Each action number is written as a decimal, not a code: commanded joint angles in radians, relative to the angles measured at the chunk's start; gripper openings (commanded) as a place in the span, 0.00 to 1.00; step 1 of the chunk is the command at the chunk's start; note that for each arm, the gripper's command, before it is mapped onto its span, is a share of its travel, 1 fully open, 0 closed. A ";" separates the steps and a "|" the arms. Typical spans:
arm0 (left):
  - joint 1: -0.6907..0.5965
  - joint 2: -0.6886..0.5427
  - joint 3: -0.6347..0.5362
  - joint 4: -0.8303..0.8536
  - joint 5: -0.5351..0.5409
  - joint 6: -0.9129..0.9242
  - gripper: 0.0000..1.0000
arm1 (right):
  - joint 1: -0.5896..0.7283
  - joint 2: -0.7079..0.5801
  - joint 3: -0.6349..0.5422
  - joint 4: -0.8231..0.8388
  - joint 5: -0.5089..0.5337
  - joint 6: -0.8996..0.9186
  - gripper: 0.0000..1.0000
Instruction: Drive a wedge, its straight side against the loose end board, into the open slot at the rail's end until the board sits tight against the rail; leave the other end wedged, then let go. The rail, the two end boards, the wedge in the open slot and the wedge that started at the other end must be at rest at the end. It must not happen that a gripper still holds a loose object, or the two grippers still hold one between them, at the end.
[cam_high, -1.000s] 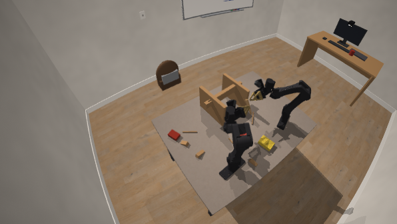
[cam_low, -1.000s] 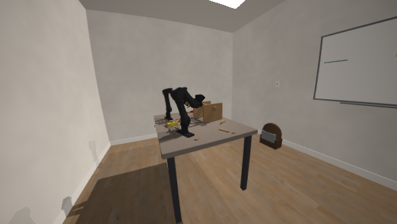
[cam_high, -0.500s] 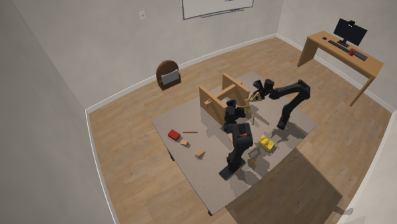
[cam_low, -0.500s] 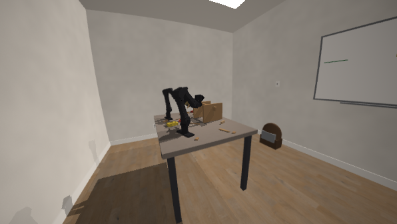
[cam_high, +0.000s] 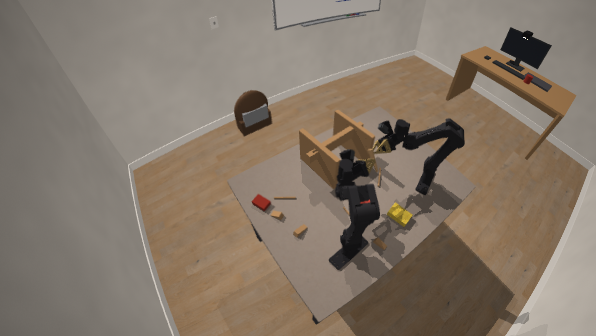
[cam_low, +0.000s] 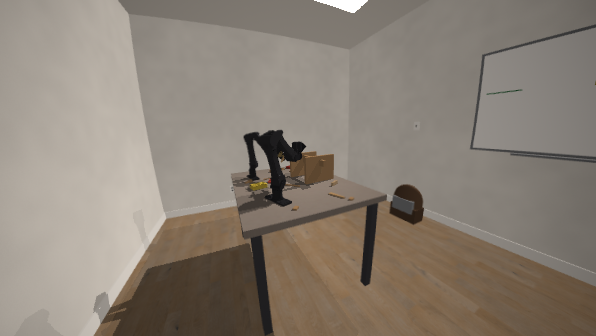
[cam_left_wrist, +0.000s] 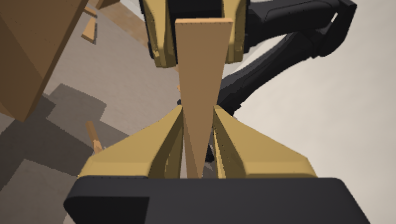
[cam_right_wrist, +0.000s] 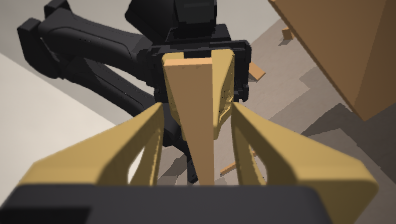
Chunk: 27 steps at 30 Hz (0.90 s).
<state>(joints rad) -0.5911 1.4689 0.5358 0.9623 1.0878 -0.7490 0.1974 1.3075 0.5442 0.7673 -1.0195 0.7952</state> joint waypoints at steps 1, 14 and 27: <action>0.002 -0.027 0.037 0.004 0.004 0.011 0.02 | 0.011 0.006 0.045 0.025 0.017 -0.016 0.42; 0.002 -0.027 0.037 0.004 0.004 0.012 0.02 | 0.055 0.029 0.070 0.025 0.060 -0.021 0.42; 0.001 -0.027 0.037 0.005 0.006 0.012 0.02 | 0.076 0.046 0.087 0.024 0.085 -0.021 0.01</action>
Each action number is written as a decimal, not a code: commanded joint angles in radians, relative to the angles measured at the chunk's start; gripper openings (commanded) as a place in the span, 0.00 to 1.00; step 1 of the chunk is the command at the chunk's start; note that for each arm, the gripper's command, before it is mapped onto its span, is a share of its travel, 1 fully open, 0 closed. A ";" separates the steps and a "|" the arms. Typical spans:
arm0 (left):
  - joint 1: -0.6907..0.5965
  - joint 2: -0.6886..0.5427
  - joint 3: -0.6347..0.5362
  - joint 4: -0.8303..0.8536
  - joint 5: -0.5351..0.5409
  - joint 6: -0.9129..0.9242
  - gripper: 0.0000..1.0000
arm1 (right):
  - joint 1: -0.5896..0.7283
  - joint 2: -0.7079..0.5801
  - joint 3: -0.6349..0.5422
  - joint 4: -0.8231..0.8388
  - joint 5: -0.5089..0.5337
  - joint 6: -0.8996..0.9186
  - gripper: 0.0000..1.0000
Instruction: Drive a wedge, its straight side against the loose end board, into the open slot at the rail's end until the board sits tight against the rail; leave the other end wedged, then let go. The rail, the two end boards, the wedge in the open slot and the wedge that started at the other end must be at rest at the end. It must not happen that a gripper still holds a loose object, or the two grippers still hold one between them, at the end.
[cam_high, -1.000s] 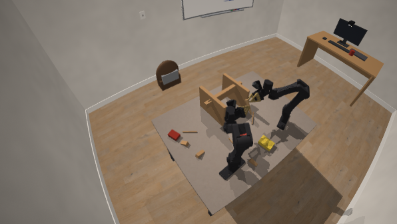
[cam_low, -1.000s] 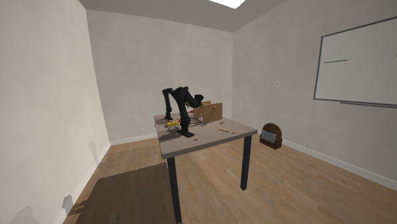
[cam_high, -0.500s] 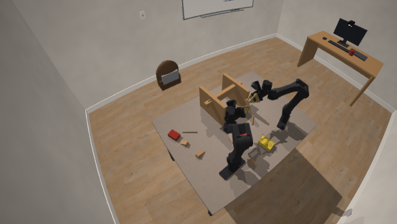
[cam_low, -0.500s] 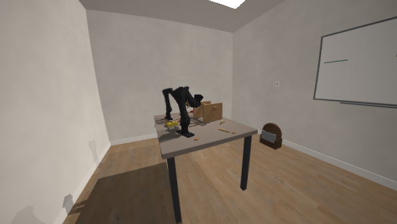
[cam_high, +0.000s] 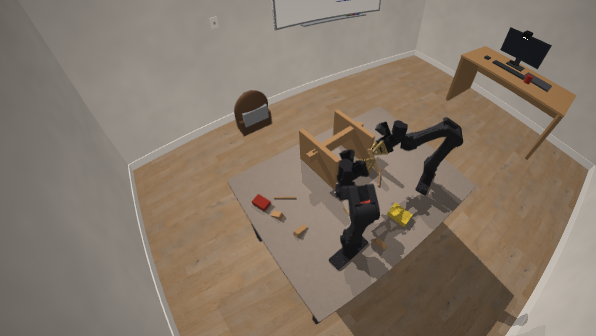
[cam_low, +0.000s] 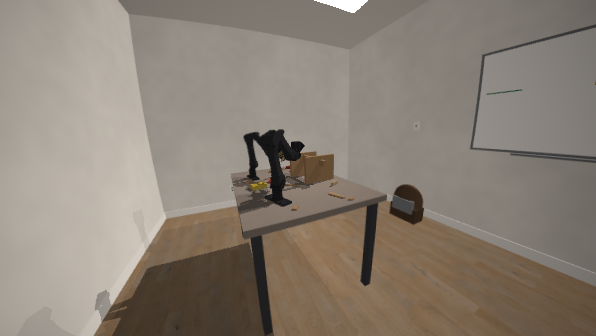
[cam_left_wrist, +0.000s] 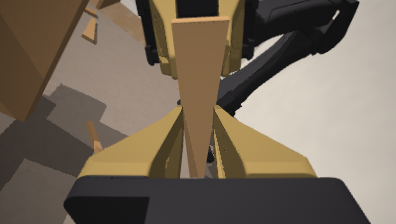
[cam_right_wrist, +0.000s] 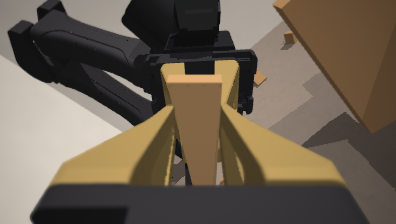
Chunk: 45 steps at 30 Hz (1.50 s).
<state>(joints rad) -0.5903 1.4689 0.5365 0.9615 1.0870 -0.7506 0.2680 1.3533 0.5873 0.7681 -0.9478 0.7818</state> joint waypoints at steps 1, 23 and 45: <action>-0.001 -0.026 0.024 0.018 0.006 0.015 0.02 | 0.002 0.004 0.053 0.023 0.014 -0.011 0.01; -0.015 -0.023 -0.007 0.015 0.014 0.021 0.02 | -0.009 -0.004 0.052 0.015 0.020 0.013 0.01; 0.024 -0.038 -0.026 -0.009 0.024 0.001 0.42 | -0.011 -0.006 0.051 0.014 0.006 -0.004 0.01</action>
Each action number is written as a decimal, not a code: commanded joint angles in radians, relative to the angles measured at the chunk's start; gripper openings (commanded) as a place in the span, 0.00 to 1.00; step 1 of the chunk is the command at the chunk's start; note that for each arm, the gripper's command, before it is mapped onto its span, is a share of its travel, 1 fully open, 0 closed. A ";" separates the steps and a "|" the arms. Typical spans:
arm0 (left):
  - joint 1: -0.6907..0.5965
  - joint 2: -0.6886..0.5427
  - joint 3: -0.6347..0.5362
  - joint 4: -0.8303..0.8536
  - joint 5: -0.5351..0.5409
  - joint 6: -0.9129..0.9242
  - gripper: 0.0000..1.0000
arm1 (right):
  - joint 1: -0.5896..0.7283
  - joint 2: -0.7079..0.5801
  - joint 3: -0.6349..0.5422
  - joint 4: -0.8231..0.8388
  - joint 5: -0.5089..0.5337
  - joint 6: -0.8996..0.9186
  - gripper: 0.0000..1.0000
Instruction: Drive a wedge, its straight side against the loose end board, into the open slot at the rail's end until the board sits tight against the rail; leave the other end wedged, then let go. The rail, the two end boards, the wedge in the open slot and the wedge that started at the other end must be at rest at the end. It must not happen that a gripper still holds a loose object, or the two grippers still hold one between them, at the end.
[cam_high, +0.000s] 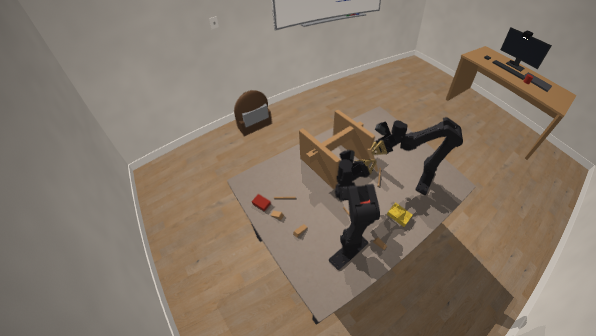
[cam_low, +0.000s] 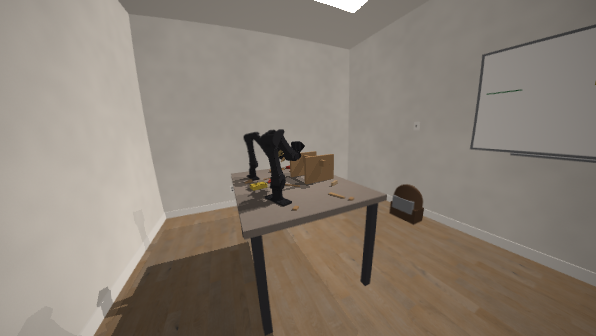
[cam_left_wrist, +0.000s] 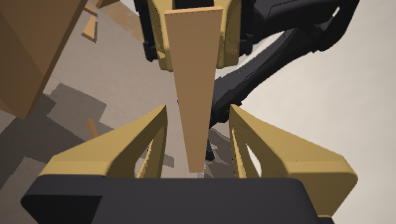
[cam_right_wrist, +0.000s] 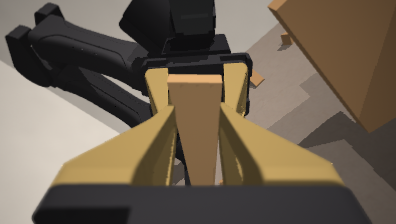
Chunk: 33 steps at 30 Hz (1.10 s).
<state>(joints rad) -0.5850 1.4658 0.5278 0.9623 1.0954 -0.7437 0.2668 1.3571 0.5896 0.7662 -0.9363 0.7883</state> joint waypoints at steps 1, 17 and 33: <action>0.025 -0.034 -0.005 -0.011 0.022 -0.007 0.42 | -0.010 -0.010 0.049 0.016 -0.005 -0.011 0.01; 0.096 -0.076 -0.049 -0.026 0.093 -0.021 0.42 | -0.010 -0.010 0.049 0.016 -0.005 -0.011 0.01; 0.173 -0.115 -0.081 -0.048 0.169 -0.025 0.42 | -0.010 -0.010 0.049 0.016 -0.005 -0.011 0.01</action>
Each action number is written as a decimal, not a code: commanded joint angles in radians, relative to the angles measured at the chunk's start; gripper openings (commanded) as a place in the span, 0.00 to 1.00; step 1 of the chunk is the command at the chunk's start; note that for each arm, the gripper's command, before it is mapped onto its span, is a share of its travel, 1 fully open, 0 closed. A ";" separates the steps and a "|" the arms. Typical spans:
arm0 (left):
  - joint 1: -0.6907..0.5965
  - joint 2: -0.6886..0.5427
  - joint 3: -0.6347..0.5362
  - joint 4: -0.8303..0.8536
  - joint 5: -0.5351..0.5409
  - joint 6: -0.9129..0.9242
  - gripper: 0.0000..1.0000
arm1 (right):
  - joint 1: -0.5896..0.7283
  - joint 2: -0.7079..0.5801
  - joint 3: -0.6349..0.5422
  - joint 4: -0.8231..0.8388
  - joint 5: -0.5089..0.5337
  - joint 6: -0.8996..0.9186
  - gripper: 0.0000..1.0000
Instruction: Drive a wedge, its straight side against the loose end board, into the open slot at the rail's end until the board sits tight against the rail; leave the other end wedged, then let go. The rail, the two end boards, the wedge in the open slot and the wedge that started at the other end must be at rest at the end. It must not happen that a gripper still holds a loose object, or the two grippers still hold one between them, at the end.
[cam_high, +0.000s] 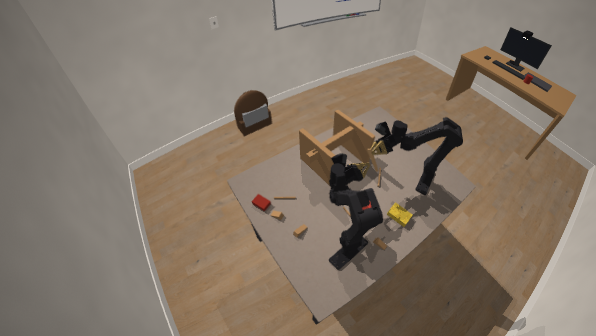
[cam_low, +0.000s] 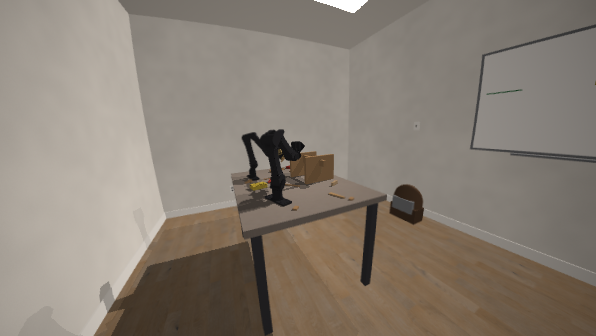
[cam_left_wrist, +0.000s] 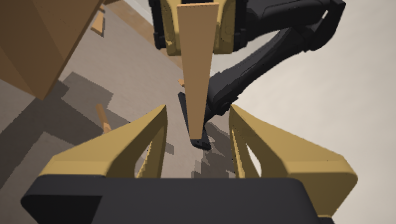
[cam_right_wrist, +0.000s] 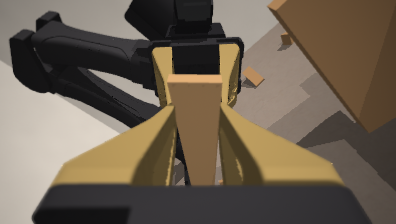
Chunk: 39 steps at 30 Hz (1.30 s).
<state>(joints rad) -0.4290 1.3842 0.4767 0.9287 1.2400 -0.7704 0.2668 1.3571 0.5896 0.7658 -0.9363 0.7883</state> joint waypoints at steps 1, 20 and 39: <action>0.024 -0.035 -0.022 -0.016 0.031 -0.002 0.42 | -0.010 -0.010 0.049 0.016 -0.005 -0.011 0.01; 0.090 -0.070 0.028 -0.064 -0.003 0.030 0.42 | -0.010 -0.010 0.049 0.016 -0.005 -0.011 0.01; 0.169 -0.146 0.175 -0.303 -0.319 0.233 0.42 | -0.010 -0.010 0.049 0.016 -0.005 -0.011 0.01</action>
<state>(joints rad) -0.2760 1.2762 0.6029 0.6754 0.9787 -0.5823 0.2668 1.3571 0.5896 0.7658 -0.9363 0.7883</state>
